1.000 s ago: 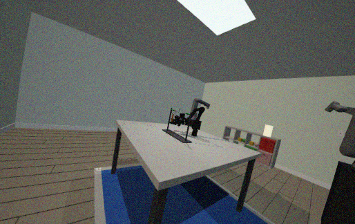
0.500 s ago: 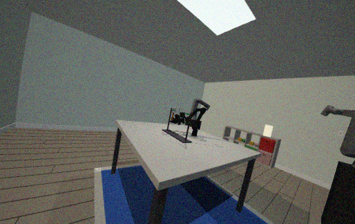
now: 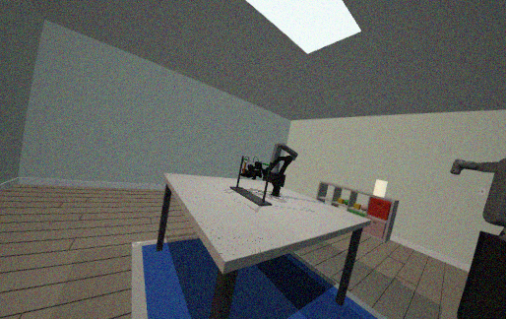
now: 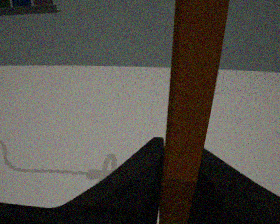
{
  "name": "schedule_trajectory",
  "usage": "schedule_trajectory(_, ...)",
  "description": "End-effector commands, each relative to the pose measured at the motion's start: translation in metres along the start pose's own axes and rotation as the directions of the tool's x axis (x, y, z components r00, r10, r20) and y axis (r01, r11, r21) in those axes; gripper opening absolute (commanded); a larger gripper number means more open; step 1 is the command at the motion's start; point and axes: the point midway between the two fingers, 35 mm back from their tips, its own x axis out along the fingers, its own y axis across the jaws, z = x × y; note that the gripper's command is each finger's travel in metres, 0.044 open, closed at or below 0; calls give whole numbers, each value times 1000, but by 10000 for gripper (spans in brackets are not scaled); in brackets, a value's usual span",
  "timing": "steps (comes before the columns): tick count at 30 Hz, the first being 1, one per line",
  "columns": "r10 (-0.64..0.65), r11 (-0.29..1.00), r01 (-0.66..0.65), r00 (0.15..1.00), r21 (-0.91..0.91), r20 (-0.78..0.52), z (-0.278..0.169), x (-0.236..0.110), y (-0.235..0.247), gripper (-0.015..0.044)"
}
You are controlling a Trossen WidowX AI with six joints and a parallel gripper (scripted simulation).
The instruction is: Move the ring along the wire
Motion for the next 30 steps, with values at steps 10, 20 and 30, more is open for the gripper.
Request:
schedule_trajectory(10,5,1000,-5,1000,-5,0,1,0,5,-150)
schedule_trajectory(20,8,1000,-8,1000,-3,-1,1,0,15,-150)
schedule_trajectory(30,9,1000,-9,1000,-5,-2,1,0,24,-150)
